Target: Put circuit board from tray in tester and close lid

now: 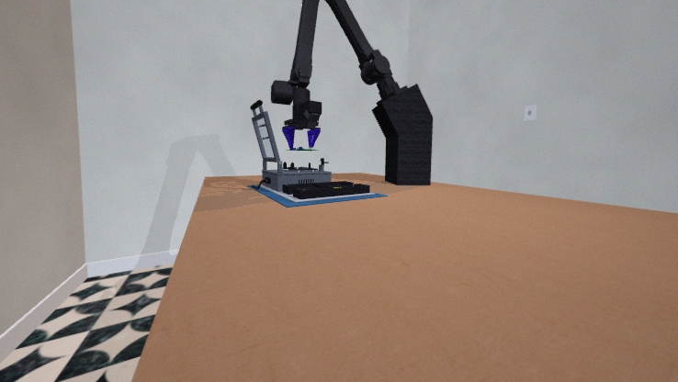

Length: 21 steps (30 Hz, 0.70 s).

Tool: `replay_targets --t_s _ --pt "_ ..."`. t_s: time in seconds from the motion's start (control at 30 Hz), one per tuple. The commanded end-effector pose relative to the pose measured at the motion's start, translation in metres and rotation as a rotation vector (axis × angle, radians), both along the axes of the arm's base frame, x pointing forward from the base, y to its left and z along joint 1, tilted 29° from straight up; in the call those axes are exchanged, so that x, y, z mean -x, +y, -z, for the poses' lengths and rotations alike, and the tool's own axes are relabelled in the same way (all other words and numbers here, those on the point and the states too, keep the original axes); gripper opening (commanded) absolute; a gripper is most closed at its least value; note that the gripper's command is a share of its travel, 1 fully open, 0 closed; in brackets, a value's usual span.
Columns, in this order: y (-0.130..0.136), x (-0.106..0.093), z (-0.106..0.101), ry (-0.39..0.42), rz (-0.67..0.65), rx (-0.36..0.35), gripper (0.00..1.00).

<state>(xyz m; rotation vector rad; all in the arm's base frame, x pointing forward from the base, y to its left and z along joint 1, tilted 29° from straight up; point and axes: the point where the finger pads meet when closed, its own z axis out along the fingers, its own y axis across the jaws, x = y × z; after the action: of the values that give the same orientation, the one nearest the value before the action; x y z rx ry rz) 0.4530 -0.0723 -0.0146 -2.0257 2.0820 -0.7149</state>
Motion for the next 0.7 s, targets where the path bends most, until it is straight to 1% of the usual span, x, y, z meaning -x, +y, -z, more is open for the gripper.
replay_targets --t_s 0.0,0.67 --pt "-0.007 -0.0053 -0.0103 -0.02 0.022 -0.007 0.72" --pt "-0.0077 -0.0058 -0.0102 -0.018 0.015 -0.004 0.72"
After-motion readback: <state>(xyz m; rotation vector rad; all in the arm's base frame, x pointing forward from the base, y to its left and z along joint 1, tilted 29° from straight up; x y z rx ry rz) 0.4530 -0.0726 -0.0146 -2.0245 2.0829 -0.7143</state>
